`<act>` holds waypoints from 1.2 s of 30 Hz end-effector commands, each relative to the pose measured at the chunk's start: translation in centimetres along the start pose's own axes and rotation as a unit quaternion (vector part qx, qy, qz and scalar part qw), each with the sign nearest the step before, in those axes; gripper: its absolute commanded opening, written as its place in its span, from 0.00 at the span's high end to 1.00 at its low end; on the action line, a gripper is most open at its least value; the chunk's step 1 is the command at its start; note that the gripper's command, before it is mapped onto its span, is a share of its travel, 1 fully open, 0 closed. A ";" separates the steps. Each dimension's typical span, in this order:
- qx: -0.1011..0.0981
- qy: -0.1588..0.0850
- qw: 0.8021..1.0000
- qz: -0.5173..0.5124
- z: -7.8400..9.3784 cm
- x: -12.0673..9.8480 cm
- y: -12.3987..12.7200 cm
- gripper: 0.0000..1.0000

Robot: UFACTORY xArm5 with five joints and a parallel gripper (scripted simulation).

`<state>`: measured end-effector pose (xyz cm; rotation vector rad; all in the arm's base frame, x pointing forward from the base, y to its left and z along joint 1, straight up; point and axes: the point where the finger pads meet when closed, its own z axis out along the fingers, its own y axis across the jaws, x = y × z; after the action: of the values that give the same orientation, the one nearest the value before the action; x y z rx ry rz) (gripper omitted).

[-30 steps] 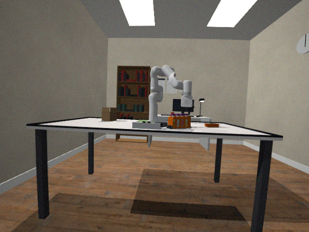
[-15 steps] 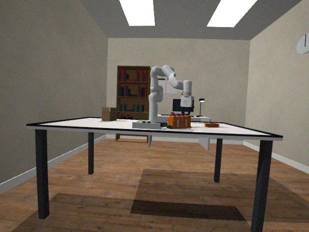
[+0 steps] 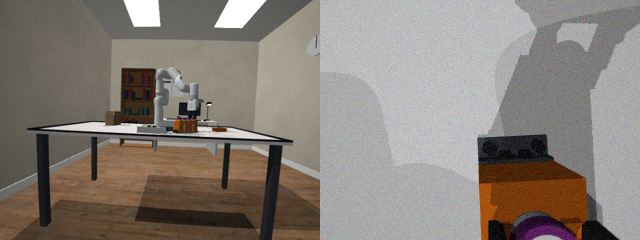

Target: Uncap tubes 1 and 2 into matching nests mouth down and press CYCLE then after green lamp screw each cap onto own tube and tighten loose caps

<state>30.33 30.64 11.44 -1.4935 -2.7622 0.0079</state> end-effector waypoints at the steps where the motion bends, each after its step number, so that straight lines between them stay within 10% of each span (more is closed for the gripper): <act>1: -0.002 -0.002 0.990 0.139 -0.1 0.0 0.1 0.54; 14: -0.003 -0.001 0.935 0.355 -0.1 0.0 0.1 0.54; 23: -0.003 -0.001 0.935 0.355 -0.1 0.0 0.1 0.54; 24: -0.003 -0.001 0.935 0.355 -0.1 0.0 0.1 1.00; 36: -0.003 -0.001 0.935 0.355 -0.1 0.0 0.1 1.00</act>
<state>30.34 30.65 11.44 -2.3775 -2.0543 0.0090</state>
